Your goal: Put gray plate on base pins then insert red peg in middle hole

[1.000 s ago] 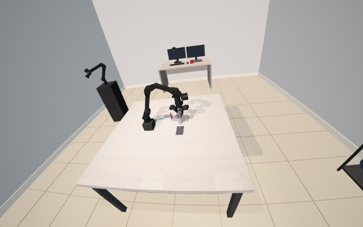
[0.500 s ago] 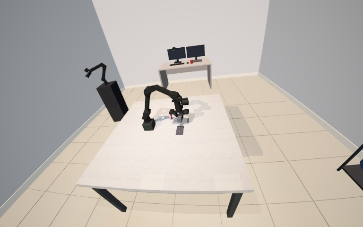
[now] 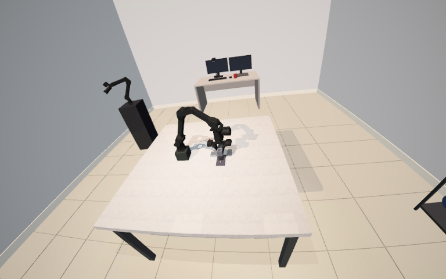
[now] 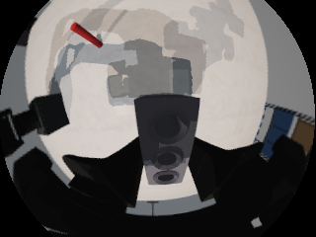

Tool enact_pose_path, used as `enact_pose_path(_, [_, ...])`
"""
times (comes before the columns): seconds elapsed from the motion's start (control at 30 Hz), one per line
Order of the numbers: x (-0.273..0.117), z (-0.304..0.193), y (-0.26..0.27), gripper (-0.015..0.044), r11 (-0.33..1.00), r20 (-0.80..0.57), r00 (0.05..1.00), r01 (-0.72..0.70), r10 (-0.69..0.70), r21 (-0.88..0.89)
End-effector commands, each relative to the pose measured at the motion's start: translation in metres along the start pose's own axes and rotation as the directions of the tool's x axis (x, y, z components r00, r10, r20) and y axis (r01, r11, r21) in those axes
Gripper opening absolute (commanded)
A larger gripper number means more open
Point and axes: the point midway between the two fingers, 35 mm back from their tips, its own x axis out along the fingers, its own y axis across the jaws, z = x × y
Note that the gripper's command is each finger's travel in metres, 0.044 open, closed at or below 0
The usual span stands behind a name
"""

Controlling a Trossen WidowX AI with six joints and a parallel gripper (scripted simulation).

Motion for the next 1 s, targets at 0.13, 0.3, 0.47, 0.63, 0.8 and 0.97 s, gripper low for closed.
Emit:
enact_pose_path(0.13, [0.016, -0.02, 0.008, 0.0, 0.999, 0.001, 1.0, -0.017, 0.017, -0.033])
enact_pose_path(0.3, [0.016, -0.021, 0.008, 0.0, 0.999, 0.001, 1.0, -0.017, 0.017, -0.036])
enact_pose_path(0.47, [0.017, -0.021, 0.008, 0.0, 0.999, 0.001, 1.0, -0.017, 0.017, -0.036])
enact_pose_path(0.63, [0.017, -0.021, 0.008, 0.0, 0.999, 0.001, 1.0, -0.017, 0.017, -0.036])
enact_pose_path(0.8, [0.017, -0.021, 0.008, 0.0, 0.999, 0.001, 1.0, -0.017, 0.017, -0.036])
enact_pose_path(0.97, [0.017, -0.021, 0.008, 0.0, 0.999, 0.001, 1.0, -0.017, 0.017, -0.036])
